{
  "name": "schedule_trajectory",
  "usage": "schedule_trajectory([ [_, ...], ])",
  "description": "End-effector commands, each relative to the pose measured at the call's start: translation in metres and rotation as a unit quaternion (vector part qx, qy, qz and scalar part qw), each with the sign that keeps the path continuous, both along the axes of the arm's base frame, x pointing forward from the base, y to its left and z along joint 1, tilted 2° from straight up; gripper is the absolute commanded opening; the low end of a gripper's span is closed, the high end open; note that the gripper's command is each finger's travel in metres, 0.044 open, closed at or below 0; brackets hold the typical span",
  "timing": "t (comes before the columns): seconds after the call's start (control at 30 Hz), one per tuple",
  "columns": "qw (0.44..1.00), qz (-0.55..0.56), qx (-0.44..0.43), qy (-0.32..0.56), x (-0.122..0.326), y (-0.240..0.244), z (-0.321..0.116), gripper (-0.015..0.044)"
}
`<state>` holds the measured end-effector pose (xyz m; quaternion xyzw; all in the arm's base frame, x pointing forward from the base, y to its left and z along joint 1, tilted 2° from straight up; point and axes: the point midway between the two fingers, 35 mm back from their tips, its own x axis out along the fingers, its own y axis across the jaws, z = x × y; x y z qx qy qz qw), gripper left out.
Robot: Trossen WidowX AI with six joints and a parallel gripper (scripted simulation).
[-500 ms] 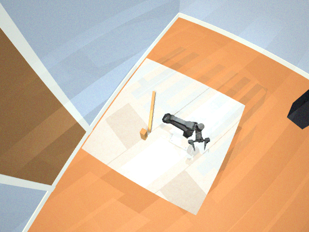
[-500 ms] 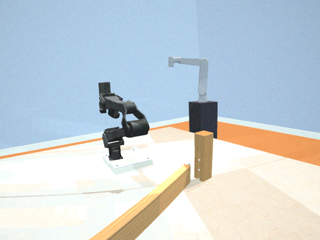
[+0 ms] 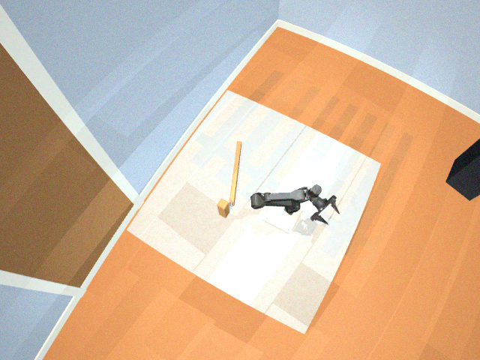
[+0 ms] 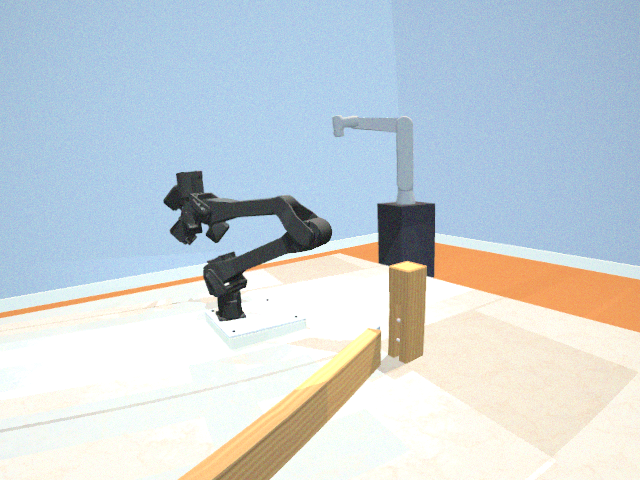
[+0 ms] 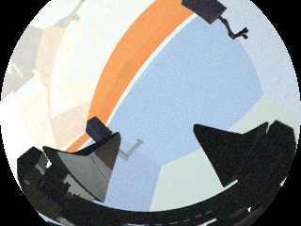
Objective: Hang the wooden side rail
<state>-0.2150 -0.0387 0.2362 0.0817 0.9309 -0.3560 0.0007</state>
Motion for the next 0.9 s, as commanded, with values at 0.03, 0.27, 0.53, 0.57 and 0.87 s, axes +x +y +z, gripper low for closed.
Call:
schedule_trajectory([
  [0.03,0.983,0.159,-0.090,-0.011,0.013,-0.070,-0.011,0.0440],
  [0.27,0.905,0.365,-0.204,-0.076,0.070,-0.157,-0.027,0.0440],
  [0.53,0.753,0.551,-0.292,-0.211,0.178,-0.215,-0.047,0.0440],
  [0.57,0.730,0.569,-0.299,-0.232,0.193,-0.218,-0.049,0.0440],
  [0.87,0.505,0.680,-0.304,-0.436,0.334,-0.202,-0.072,0.0440],
])
